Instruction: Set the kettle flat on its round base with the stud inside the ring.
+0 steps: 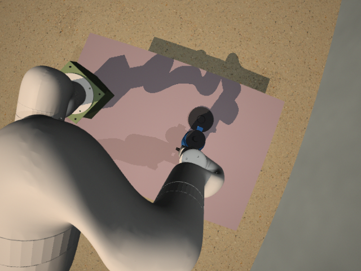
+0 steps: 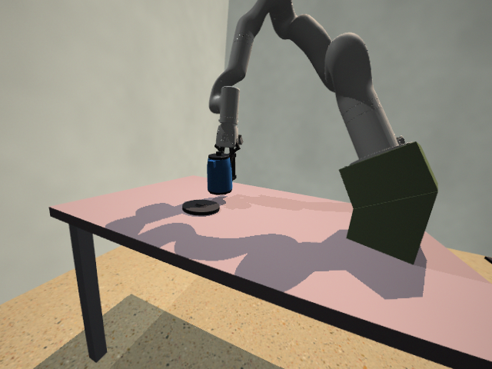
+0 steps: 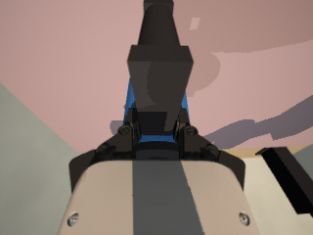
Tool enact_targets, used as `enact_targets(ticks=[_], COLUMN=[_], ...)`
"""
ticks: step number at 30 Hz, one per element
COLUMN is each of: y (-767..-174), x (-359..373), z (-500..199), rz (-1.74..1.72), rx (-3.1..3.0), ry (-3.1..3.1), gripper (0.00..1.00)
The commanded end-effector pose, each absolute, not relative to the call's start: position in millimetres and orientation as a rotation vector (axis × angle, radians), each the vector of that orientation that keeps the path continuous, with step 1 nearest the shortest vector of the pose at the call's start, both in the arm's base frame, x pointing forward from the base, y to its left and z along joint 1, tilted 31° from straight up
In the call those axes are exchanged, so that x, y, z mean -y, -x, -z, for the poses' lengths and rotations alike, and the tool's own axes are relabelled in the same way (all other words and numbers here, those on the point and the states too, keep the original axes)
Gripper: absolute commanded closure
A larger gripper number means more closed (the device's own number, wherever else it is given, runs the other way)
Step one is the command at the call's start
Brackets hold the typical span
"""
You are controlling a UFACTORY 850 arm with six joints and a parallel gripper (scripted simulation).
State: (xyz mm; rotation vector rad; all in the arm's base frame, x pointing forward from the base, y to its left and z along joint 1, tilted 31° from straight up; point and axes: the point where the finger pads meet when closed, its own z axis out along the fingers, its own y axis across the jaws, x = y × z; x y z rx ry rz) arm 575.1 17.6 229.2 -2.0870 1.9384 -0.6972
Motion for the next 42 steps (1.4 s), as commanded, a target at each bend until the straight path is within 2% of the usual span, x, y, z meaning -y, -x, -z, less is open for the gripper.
enact_targets(ticks=[1,24,42], y=[-574,-569,-568], x=[-40,-126,-149], z=[-225,-205,-200], rz=[0.711,0.711,0.711], rx=[-1.932,-1.932,-1.932], ry=[2.079,2.079,2.079], gripper=[1.0,1.0,1.0])
